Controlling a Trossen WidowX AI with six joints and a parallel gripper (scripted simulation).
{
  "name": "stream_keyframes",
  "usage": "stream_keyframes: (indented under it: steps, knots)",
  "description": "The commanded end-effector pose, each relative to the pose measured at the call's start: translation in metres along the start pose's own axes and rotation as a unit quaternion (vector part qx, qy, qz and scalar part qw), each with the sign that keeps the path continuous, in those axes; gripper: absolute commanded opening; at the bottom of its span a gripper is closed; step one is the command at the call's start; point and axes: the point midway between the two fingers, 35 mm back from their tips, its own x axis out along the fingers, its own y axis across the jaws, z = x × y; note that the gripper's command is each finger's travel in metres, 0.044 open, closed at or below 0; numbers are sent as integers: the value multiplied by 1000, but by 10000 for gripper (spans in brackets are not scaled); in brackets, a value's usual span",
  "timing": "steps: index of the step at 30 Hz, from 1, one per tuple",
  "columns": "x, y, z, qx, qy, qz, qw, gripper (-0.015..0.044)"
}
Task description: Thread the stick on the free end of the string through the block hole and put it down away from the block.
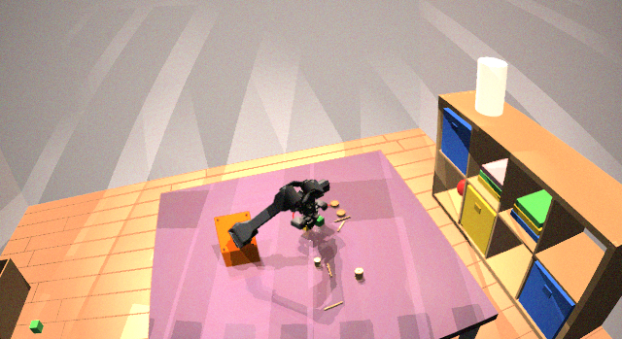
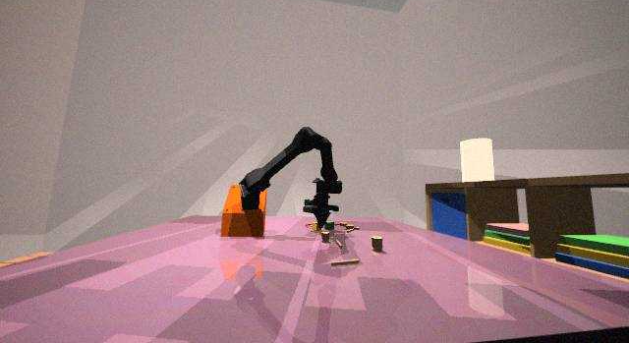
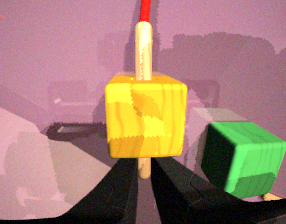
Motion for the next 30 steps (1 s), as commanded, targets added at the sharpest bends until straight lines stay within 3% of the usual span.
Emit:
stream_keyframes:
  steps: [1, 30]
  knots:
    - [2, 0, -2, 1, -32, 0, 999, 0]
    - [0, -1, -24, 1, -38, 6, 999, 0]
